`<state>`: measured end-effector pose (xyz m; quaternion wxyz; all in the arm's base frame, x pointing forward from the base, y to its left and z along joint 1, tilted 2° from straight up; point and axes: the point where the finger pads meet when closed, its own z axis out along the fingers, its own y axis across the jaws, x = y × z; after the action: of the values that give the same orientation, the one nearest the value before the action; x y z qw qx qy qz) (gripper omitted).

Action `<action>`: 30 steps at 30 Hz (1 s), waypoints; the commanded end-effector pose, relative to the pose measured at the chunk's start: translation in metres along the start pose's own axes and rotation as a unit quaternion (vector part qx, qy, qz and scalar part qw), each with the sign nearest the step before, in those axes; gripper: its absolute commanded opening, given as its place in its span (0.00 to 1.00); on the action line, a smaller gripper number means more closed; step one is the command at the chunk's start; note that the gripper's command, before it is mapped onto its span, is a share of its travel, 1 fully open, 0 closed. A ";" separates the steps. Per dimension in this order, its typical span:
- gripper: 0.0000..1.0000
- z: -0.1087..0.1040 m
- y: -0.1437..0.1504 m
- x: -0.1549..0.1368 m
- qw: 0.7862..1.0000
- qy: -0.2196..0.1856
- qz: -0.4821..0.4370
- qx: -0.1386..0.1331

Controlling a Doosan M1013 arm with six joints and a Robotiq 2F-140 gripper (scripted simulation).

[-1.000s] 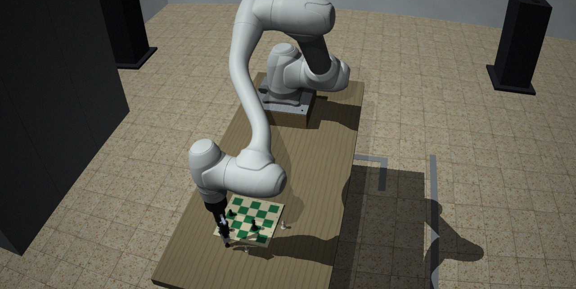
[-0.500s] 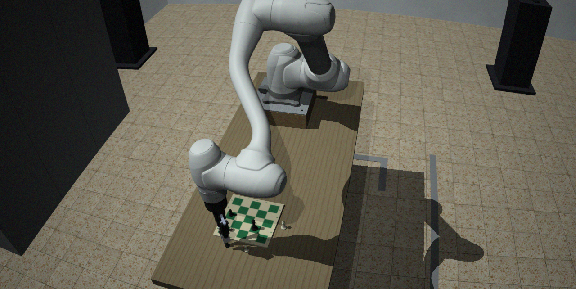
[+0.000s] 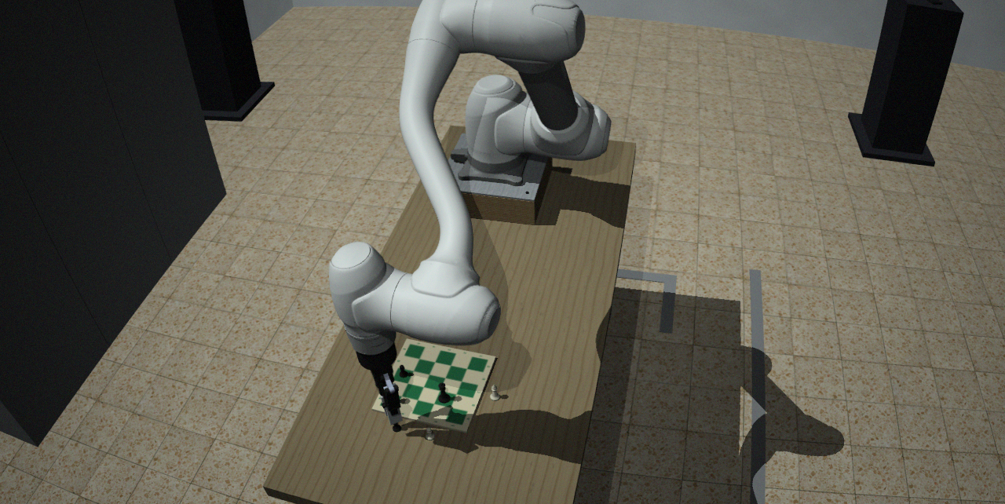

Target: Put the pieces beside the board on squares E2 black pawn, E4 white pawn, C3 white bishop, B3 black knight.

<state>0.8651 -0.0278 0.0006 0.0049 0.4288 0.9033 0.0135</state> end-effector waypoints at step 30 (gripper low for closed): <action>0.20 0.015 0.003 0.002 1.000 -0.002 -0.002 -0.001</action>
<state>0.8658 -0.0278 -0.0077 0.0053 0.4288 0.9033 0.0136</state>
